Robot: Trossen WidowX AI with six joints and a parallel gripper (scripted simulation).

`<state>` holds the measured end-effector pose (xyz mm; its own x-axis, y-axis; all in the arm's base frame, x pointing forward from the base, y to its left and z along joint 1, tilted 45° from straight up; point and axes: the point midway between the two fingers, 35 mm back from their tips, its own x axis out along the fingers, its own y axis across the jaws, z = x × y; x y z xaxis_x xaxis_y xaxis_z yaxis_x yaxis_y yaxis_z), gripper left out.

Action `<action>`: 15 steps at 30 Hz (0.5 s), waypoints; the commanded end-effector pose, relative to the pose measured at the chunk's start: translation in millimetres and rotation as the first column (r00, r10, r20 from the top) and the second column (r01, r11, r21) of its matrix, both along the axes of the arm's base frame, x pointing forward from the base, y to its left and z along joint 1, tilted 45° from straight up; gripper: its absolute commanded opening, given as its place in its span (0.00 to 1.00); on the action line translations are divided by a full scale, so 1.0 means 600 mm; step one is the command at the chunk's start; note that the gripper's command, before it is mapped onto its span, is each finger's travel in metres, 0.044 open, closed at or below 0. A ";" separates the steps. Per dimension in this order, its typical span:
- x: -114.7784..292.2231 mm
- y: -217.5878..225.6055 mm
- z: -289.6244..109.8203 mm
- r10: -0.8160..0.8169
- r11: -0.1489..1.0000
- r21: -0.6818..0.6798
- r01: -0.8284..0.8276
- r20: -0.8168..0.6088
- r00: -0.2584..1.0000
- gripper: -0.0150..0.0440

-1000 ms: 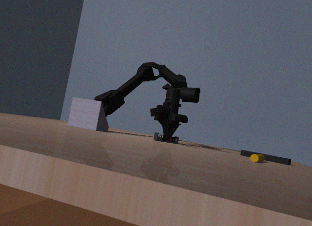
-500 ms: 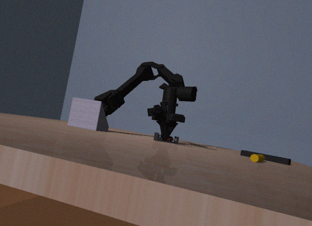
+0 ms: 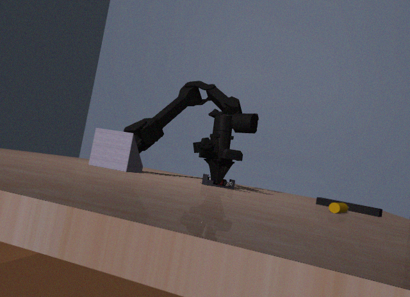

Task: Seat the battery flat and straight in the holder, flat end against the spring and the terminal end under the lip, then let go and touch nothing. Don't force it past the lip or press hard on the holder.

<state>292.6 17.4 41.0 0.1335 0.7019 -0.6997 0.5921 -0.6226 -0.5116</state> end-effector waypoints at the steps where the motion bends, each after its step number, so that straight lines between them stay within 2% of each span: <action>1: -0.001 -0.001 0.001 0.003 1.000 0.001 -0.003 0.002 1.000 0.53; 11: -0.002 -0.018 0.018 0.000 1.000 -0.001 0.000 0.000 1.000 0.53; 15: -0.003 -0.040 0.036 -0.005 1.000 0.000 0.005 -0.005 1.000 0.71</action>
